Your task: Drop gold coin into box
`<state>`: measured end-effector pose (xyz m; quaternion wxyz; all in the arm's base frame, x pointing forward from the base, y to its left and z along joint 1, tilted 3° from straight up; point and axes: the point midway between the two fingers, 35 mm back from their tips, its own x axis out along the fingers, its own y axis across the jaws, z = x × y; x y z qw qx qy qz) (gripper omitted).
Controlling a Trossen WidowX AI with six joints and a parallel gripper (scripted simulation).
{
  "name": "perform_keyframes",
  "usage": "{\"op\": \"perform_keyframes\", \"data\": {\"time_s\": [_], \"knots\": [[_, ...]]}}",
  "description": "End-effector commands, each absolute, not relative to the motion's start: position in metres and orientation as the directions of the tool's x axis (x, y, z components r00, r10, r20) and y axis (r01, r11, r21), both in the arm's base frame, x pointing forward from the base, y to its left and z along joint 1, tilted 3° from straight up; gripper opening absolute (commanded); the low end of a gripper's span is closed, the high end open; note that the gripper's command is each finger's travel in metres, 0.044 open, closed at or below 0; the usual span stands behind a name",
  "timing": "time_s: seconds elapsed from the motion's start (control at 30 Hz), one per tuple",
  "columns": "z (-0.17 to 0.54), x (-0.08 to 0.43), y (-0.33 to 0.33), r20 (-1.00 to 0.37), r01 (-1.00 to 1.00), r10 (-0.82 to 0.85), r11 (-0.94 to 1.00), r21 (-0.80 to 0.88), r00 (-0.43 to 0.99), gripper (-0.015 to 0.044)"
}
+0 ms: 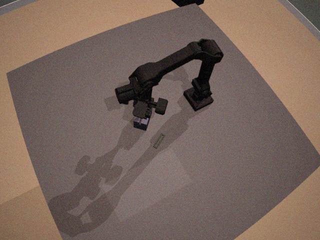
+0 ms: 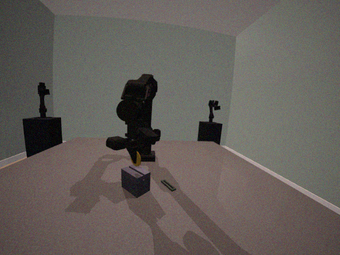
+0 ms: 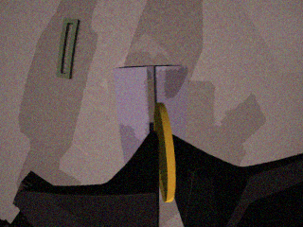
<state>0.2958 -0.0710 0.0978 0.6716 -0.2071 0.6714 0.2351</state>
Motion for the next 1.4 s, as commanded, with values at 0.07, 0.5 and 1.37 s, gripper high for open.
{"op": "perform_keyframes", "data": {"time_s": [0.07, 0.5, 1.37], "knots": [[0.094, 0.294, -0.071, -0.999, -0.594, 0.038, 0.803, 0.040, -0.016, 0.0000], [0.090, 0.295, -0.071, -0.999, -0.597, 0.038, 0.801, 0.040, -0.016, 0.0000], [0.082, 0.295, -0.070, -0.999, -0.597, 0.038, 0.801, 0.040, -0.016, 0.0000]]}}
